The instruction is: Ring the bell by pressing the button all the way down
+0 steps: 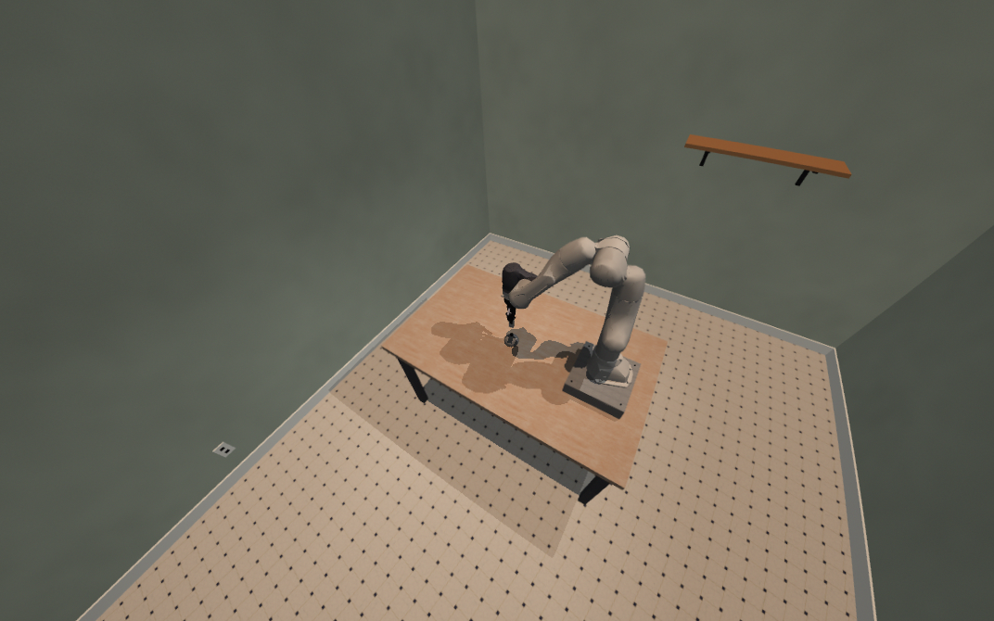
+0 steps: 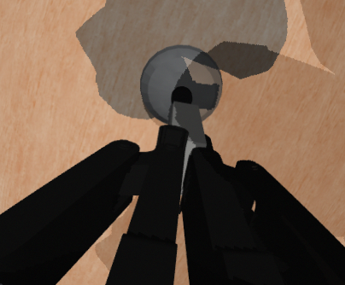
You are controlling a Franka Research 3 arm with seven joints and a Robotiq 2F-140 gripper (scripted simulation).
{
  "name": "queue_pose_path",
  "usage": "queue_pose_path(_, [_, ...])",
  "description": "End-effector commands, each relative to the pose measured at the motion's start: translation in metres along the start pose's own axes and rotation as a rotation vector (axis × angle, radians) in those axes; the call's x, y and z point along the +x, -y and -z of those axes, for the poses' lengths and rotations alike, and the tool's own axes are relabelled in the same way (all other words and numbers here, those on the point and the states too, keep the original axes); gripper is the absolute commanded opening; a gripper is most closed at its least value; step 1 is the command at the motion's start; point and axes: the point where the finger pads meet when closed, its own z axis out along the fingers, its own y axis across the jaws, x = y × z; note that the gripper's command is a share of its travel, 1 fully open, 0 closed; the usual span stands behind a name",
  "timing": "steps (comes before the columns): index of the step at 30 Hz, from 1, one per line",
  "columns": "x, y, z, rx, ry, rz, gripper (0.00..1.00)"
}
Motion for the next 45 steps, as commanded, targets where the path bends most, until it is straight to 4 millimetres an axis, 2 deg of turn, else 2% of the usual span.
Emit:
queue_pose_path(1, [0.000, -0.002, -0.004, 0.003, 0.000, -0.001, 0.00])
queue_pose_path(33, [0.000, -0.008, -0.052, 0.003, 0.000, -0.001, 0.00])
queue_pose_path(45, [0.000, -0.009, -0.061, 0.003, 0.000, -0.001, 0.00])
